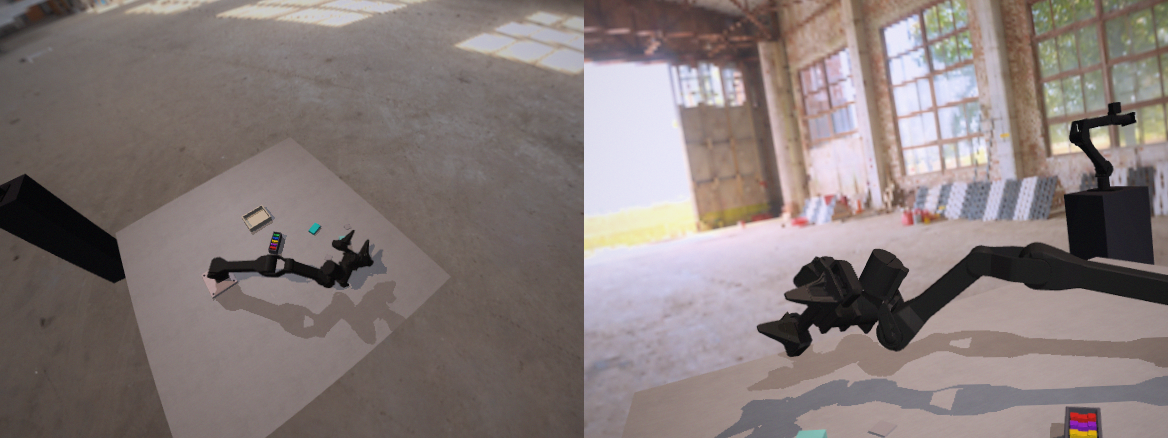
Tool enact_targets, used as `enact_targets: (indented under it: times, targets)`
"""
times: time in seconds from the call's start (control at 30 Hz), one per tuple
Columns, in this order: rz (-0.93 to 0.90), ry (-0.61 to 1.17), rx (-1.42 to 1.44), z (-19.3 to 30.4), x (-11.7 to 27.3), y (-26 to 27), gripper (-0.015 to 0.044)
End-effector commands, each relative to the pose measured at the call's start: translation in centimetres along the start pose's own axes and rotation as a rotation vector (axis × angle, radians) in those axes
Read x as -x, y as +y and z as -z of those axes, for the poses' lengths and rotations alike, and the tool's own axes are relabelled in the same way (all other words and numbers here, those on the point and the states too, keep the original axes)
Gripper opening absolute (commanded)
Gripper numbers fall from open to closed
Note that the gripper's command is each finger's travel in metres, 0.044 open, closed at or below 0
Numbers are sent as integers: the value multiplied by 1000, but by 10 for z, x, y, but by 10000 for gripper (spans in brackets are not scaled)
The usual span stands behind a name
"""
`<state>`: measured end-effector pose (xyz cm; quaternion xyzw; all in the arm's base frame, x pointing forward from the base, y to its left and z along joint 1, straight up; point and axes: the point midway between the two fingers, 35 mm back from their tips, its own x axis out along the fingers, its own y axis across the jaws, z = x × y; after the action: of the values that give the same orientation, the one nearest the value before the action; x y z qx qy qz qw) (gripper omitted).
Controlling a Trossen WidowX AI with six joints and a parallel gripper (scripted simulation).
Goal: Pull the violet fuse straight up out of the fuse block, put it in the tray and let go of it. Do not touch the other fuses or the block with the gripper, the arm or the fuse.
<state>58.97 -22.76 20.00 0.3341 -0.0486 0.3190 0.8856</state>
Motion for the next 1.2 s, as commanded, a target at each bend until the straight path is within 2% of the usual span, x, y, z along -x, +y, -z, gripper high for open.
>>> enact_targets:
  times: [0.0, 0.2, 0.4, 0.7, 1.17]
  targets:
    - [3, -1, 6, 0, -1, 0, 374]
    - [131, 2, 206, 0, -41, 6, 216]
    - [291, 124, 457, 23, -72, 17, 64]
    - [404, 548, 872, 90, -79, 51, 64]
    - [254, 1019, 1203, 156, -46, 97, 64]
